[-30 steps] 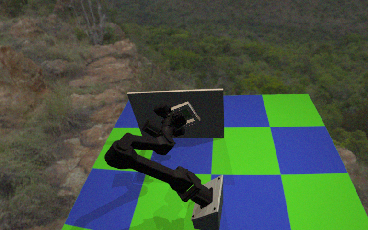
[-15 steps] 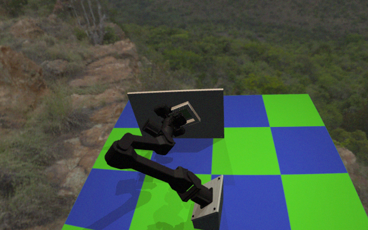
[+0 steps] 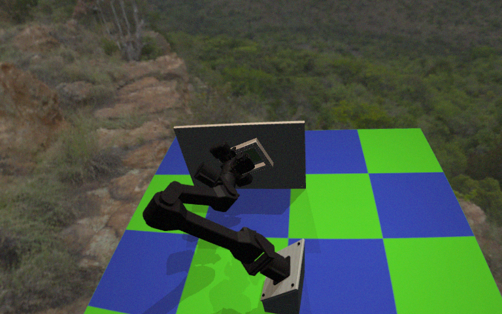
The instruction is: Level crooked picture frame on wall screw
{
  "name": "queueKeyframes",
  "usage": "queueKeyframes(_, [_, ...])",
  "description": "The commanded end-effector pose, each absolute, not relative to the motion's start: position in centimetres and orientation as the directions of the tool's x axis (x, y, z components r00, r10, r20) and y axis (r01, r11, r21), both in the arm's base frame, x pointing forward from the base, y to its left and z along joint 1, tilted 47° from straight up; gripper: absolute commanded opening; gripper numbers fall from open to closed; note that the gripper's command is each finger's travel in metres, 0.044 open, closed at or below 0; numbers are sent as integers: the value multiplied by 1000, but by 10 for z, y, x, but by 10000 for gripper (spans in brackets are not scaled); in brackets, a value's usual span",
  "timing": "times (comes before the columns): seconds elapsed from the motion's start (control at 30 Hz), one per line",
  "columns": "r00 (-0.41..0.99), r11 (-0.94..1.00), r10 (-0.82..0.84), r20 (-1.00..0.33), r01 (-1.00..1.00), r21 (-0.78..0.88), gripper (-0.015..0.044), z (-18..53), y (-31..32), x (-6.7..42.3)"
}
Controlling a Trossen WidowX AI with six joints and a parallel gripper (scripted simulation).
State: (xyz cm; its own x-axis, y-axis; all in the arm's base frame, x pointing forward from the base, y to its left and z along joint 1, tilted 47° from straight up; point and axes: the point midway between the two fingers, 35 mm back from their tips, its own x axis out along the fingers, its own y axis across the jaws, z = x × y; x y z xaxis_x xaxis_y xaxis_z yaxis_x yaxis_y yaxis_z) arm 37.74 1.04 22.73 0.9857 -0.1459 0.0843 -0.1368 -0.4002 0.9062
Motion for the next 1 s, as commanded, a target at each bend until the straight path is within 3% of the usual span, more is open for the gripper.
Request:
queueKeyframes(0.0, [986,-404,-145,86,-138,904,0,228,10,378])
queueKeyframes(0.97, [986,-404,-145,86,-138,904,0,234,7,376])
